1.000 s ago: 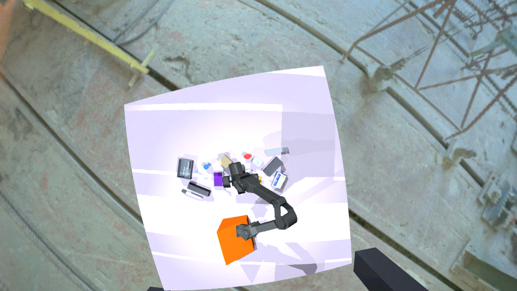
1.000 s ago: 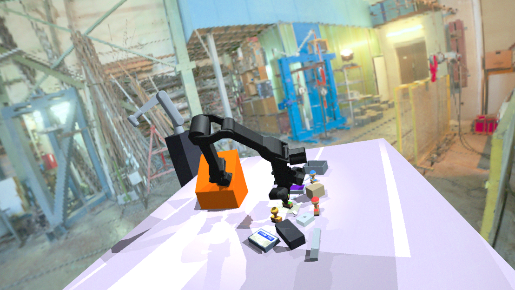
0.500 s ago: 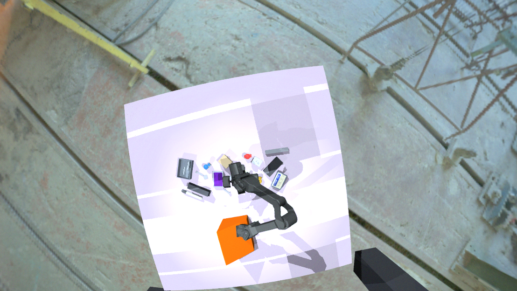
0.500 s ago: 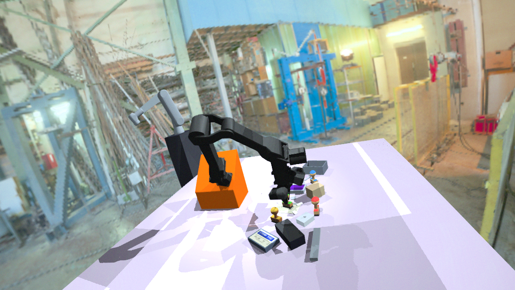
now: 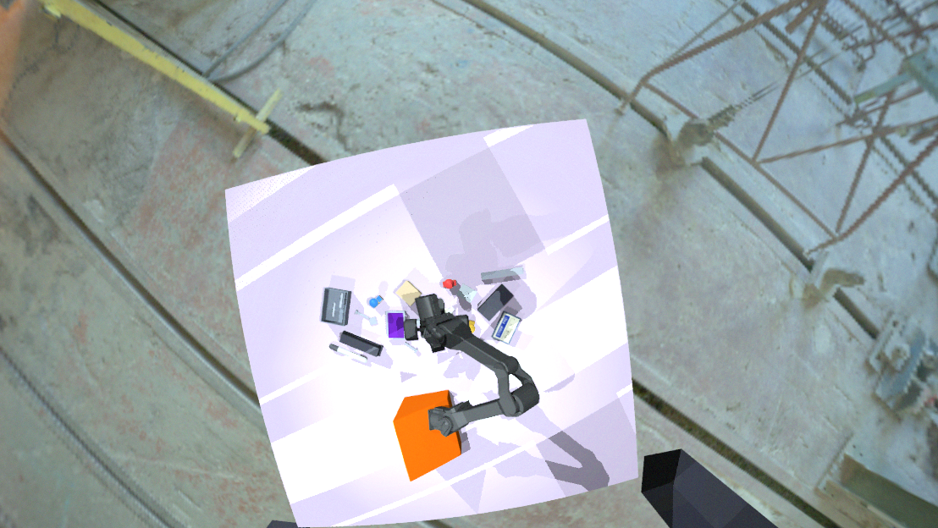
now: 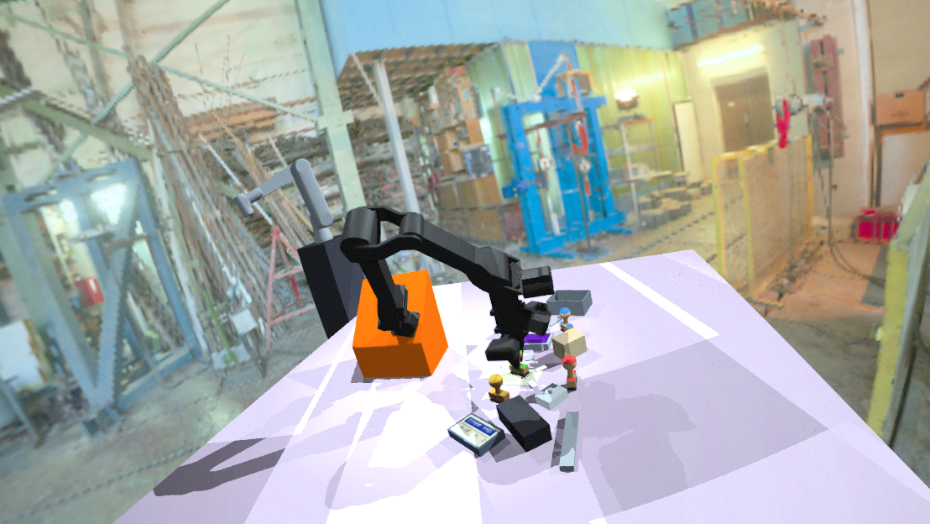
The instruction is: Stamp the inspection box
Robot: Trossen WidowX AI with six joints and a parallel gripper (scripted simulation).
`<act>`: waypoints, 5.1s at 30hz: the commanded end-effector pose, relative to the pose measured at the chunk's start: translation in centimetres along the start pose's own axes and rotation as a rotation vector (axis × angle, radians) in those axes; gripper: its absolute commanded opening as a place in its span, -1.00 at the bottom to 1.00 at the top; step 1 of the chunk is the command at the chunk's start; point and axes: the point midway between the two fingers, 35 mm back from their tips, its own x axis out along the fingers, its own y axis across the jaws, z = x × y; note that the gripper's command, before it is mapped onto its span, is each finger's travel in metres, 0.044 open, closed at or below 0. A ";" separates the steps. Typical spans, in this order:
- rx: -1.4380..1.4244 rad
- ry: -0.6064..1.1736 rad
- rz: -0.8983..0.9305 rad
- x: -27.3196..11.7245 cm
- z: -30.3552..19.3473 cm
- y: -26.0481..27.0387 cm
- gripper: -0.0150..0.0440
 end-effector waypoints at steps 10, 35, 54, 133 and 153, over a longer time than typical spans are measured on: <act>0.000 0.000 -0.003 0.1 0.0 -0.1 -0.49; 0.000 0.000 -0.003 -0.2 0.0 0.0 -0.49; 0.000 0.000 -0.003 -0.9 0.0 0.0 -0.49; 0.010 -0.004 -0.001 -7.1 12.0 0.3 -0.49; 0.010 -0.005 0.000 -4.3 12.1 0.3 -0.49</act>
